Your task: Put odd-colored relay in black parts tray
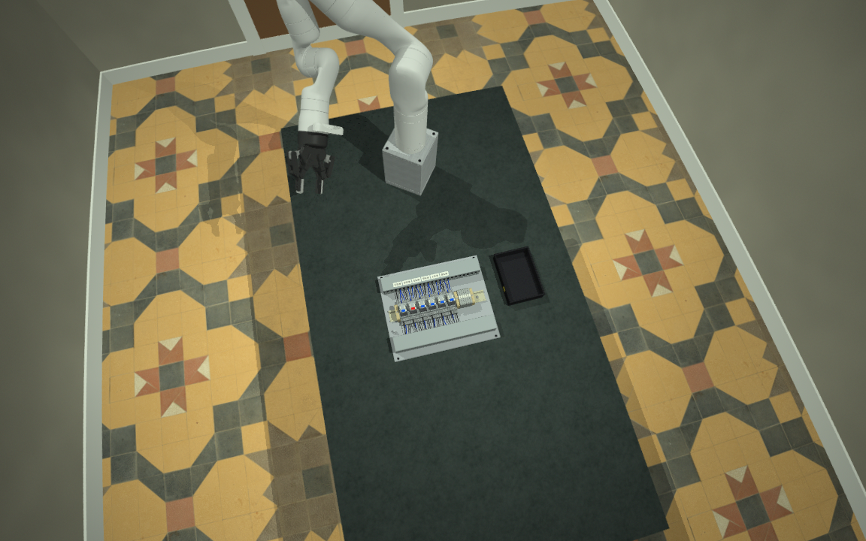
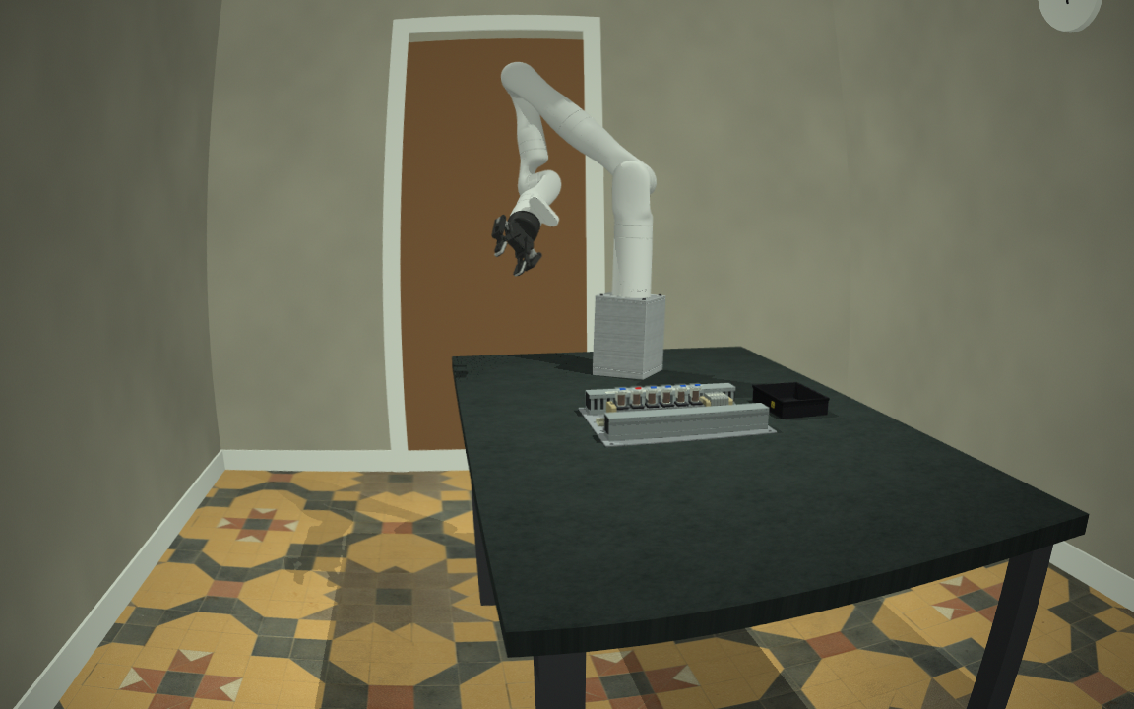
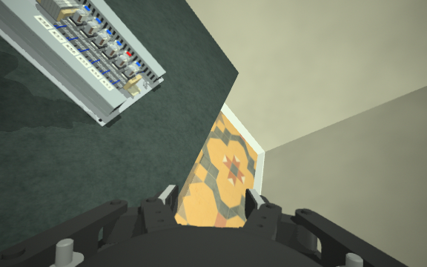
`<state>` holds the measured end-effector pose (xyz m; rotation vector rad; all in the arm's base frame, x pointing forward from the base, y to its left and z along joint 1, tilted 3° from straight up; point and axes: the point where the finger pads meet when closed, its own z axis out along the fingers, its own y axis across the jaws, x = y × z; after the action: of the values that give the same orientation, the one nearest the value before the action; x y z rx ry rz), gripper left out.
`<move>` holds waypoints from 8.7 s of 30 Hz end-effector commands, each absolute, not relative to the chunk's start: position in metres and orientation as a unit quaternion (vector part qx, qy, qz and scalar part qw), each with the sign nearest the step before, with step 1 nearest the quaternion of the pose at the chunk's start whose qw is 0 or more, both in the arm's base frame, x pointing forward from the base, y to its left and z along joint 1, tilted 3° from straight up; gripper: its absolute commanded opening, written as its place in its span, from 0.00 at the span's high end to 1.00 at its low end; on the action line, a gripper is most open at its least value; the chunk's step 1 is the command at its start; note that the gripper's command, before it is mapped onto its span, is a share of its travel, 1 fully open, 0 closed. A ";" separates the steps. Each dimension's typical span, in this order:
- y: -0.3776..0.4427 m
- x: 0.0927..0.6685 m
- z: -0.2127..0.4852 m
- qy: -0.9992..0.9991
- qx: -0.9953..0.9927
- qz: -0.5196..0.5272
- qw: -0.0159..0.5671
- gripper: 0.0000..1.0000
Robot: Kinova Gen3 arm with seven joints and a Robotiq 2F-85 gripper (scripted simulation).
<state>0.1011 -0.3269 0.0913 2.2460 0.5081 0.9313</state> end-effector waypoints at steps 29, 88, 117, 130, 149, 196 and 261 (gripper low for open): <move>-0.327 0.101 0.091 0.195 0.856 0.353 0.322 0.39; -0.350 0.100 0.034 0.260 0.885 0.275 0.273 0.39; -0.374 0.106 -0.013 0.329 0.898 0.190 0.222 0.39; -0.386 0.114 -0.030 0.363 0.898 0.148 0.197 0.39; -0.400 0.139 -0.049 0.415 0.891 0.086 0.160 0.39; -0.370 0.272 -0.057 0.527 0.846 -0.005 0.081 0.39; -0.217 0.427 -0.039 0.626 0.780 0.012 0.012 0.39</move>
<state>0.4224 -0.2216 -0.0399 2.4420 1.9410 0.0318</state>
